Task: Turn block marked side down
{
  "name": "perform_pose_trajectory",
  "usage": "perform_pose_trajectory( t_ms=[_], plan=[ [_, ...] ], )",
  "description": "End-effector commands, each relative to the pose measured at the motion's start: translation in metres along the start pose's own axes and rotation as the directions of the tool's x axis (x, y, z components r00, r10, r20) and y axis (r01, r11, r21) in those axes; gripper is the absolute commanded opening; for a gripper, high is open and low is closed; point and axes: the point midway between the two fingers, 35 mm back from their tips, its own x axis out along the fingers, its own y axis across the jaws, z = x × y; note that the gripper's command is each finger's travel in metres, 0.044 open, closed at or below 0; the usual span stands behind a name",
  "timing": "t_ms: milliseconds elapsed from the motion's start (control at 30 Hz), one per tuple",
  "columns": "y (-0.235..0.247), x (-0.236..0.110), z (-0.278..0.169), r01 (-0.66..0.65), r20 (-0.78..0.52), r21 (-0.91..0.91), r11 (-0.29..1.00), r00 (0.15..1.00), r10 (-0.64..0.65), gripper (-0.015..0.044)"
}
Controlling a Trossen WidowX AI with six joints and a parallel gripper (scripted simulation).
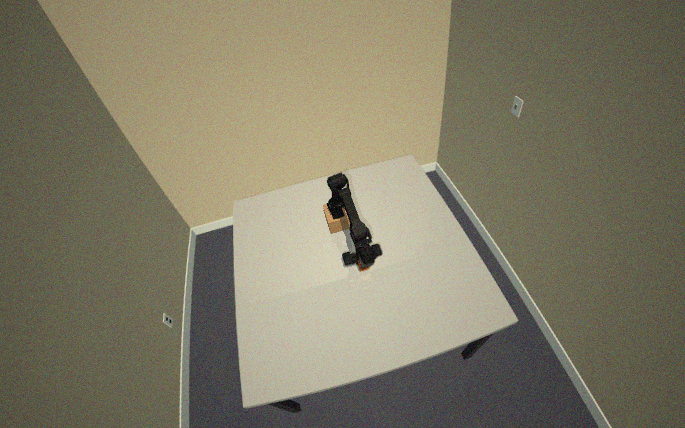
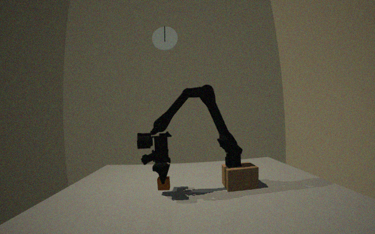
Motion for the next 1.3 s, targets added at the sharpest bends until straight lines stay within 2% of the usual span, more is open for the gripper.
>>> perform_pose_trajectory(
  t_ms=[0,433,900,1267],
  plan=[
    [0.0006,-0.0021,0.0016,-0.001,0.046,-0.004,1.000,0.999,0.001,0.0000],
    [0.0011,0.0054,0.0026,0.003,0.260,-0.007,1.000,0.966,-0.001,0.0000],
    [0.0006,0.0036,-0.0034,-0.002,0.476,-0.003,1.000,0.880,0.003,0.0000],
    [0.0007,0.0046,-0.0035,-0.002,0.505,-0.003,1.000,0.863,0.004,0.0000]
  ],
)
